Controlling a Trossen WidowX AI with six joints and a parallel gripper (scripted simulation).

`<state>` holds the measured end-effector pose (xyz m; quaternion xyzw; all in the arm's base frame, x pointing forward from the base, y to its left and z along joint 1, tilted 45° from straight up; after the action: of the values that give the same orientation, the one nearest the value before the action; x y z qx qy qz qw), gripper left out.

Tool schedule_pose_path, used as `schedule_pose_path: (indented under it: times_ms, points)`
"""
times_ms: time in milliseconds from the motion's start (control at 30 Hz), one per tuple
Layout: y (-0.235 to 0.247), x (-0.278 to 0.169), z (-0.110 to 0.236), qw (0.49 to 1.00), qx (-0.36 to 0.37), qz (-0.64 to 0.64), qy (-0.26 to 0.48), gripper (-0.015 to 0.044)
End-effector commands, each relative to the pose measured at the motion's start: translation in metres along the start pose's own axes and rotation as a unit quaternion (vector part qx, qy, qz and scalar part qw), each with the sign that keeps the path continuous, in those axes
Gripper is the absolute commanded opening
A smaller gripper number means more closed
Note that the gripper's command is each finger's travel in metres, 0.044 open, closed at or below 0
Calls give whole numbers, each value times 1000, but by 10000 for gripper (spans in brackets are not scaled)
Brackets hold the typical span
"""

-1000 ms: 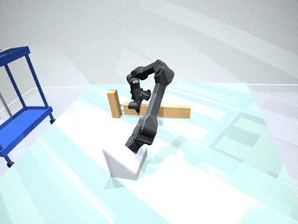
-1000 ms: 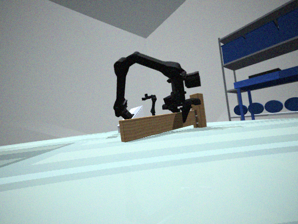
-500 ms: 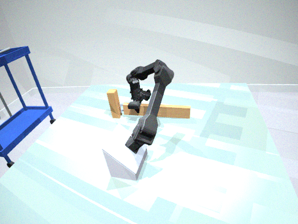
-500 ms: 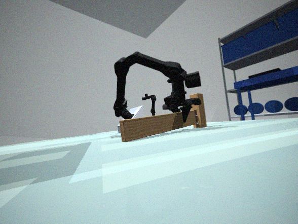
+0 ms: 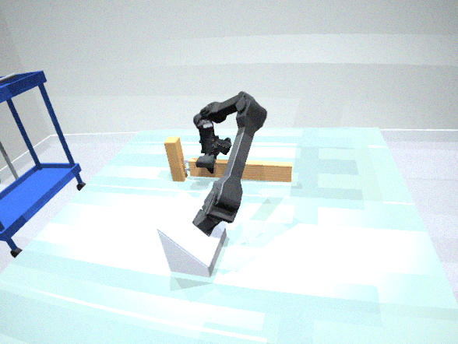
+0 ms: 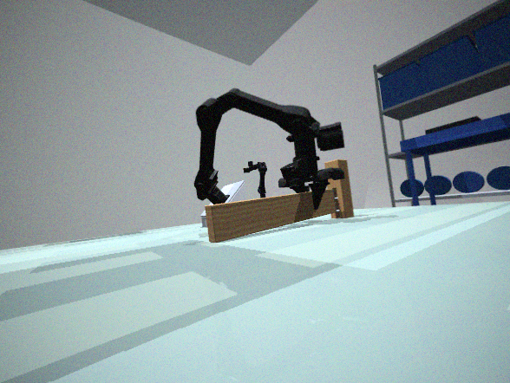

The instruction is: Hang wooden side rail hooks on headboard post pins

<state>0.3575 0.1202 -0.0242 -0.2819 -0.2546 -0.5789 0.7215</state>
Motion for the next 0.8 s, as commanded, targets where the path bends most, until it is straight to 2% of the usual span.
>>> schedule_pose_path:
  times_ms: [0, 767]
  points:
    - [1, -2, 3, 1000, 4, -1, 1, 0]
    - [1, -4, 2, 1000, 4, -1, 1, 0]
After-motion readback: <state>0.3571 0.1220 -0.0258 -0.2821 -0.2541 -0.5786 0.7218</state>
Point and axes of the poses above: the point midway between the two fingers, 35 mm back from their tips, its own z axis back along the fingers, its own y axis across the jaws, x = y × z, the point moved 7 cm from there along z, back along the fingers, and after that the axes turned 7 degrees about z, right-handed, at the moved point
